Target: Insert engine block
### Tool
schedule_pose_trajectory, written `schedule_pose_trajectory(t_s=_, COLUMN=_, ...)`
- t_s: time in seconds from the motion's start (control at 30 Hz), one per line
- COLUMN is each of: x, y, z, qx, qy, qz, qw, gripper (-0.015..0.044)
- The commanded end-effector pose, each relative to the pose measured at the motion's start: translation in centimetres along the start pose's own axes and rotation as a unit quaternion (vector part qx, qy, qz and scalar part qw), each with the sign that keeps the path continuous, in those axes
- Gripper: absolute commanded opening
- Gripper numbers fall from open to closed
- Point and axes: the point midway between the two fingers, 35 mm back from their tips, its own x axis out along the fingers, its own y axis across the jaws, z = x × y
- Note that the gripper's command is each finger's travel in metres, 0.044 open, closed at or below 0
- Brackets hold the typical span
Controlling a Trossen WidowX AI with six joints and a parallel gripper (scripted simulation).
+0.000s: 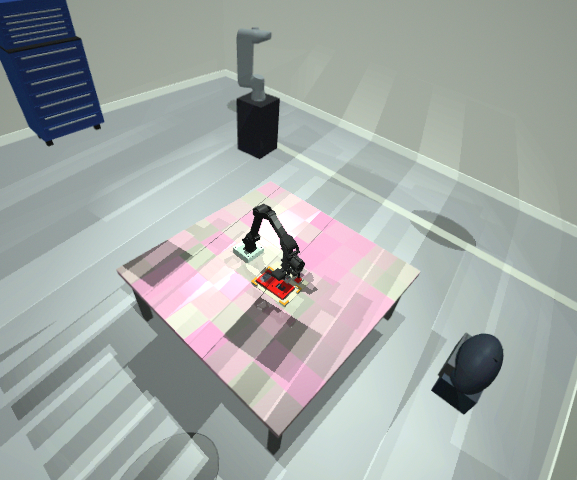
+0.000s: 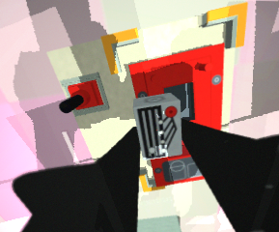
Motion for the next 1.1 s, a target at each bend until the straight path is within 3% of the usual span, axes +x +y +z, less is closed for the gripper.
schedule_pose_trajectory(t_s=0.0, x=0.4, y=-1.0, z=0.0, qx=-0.005, qy=0.001, qz=-0.001, qw=1.0, gripper=0.0)
schedule_pose_trajectory(t_s=0.4, x=1.4, y=-3.9, z=-0.3, qx=-0.026, qy=0.003, qz=-0.004, qw=1.0, gripper=0.0)
schedule_pose_trajectory(t_s=0.6, x=1.4, y=-3.9, z=-0.3, qx=-0.032, qy=0.003, qz=-0.004, qw=0.999, gripper=0.0157)
schedule_pose_trajectory(t_s=1.07, x=1.4, y=-3.9, z=-0.2, qx=-0.025, qy=0.003, qz=-0.004, qw=1.0, gripper=0.016)
